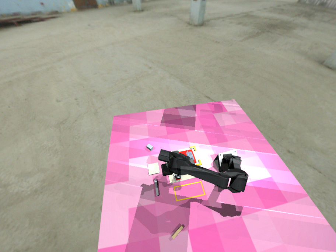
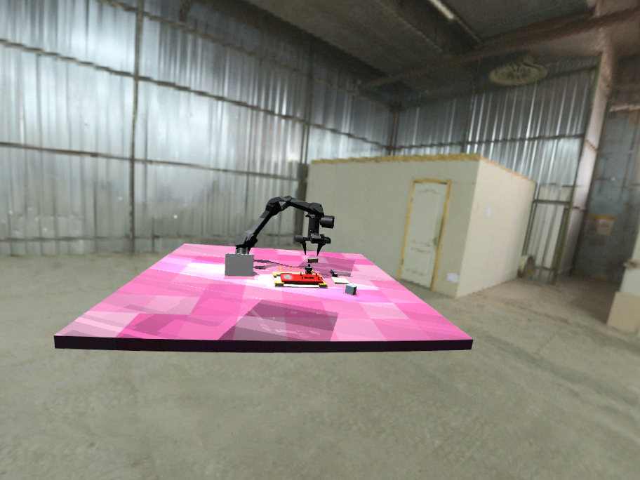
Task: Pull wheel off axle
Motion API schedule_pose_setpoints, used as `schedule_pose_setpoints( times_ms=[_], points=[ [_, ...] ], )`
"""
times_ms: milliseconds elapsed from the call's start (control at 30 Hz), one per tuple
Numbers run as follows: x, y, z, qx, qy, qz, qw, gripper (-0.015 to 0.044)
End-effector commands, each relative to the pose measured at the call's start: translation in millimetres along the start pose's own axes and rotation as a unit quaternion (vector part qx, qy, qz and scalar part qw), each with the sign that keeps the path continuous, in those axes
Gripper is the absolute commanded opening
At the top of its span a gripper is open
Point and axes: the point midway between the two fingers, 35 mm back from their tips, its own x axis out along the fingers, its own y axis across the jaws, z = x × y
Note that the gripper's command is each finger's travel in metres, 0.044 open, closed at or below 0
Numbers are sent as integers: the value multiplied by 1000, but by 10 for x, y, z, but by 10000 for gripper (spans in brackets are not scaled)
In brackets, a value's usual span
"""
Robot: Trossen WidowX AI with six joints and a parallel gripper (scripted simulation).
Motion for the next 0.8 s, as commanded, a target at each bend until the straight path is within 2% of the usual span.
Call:
schedule_pose_setpoints(
  times_ms=[0, 267, 767],
  points=[
    [18, -28, -27, 8, 5, -4, 1000, 300],
    [69, -66, -55, 8, 5, -4, 1000, 300],
    [760, -71, -48, 7, 7, -3, 1000, 300]
  ],
)
